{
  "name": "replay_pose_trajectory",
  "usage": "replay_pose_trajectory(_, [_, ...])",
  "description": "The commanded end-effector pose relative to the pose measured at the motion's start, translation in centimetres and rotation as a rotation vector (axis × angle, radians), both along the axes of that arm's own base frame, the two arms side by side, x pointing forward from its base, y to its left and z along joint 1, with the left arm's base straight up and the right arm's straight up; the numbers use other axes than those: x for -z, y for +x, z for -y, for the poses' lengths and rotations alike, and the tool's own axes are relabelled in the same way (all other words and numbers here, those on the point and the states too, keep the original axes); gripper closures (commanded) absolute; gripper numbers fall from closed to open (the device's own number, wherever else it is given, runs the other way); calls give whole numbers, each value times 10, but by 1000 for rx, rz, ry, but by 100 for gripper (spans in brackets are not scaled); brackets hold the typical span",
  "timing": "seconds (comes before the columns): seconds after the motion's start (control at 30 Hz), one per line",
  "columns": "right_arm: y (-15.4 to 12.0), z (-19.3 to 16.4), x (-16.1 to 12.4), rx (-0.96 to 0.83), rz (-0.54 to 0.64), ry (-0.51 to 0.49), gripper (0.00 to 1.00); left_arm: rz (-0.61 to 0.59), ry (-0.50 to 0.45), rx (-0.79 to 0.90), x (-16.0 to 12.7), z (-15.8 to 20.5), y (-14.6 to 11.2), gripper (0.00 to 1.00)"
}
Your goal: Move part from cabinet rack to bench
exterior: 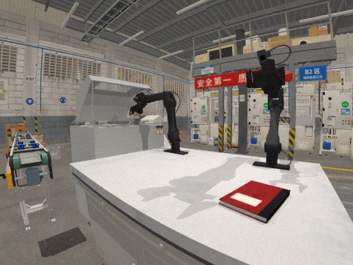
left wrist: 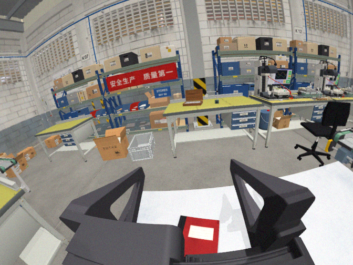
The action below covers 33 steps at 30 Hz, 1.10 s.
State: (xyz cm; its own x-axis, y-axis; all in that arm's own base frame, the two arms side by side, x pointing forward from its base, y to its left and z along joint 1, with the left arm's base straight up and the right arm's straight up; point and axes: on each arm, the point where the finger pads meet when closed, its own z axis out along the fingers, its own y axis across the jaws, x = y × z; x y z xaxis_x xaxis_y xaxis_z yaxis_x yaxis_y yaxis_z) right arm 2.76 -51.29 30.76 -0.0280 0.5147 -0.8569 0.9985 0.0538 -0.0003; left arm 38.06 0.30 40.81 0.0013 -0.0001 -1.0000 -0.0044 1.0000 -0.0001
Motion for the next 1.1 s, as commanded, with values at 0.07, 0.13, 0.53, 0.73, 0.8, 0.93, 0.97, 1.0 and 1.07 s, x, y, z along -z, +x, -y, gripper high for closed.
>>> replay_pose_trajectory(0.07, [-2, 9, -70, 6, -1, -193, 24, 55, 4, 7, -25, 5, -13, 0])
replay_pose_trajectory(0.13, [-2, 10, -68, 5, -1, -189, 24, 55, 4, 7, -25, 5, -13, 0])
replay_pose_trajectory(0.53, [0, 10, -65, 0, 4, -184, 24, 55, 4, 7, -25, 5, -13, 0])
replay_pose_trajectory(0.73, [-1, 5, -81, 1, 3, -219, 24, 55, 4, 7, -25, 5, -13, 0])
replay_pose_trajectory(0.8, [-1, 5, -82, 0, 4, -219, 24, 55, 4, 7, -25, 5, -13, 0])
replay_pose_trajectory(0.93, [-1, 6, -79, -1, 4, -214, 24, 55, 4, 7, -25, 5, -13, 0])
replay_pose_trajectory(0.97, [-1, 7, -78, -2, 5, -212, 24, 55, 4, 7, -25, 5, -13, 0])
replay_pose_trajectory(1.0, [-1, 7, -78, -2, 5, -212, 24, 55, 4, 7, -25, 5, -13, 0])
replay_pose_trajectory(1.07, [-1, 7, -78, -2, 5, -212, 24, 55, 4, 7, -25, 5, -13, 0])
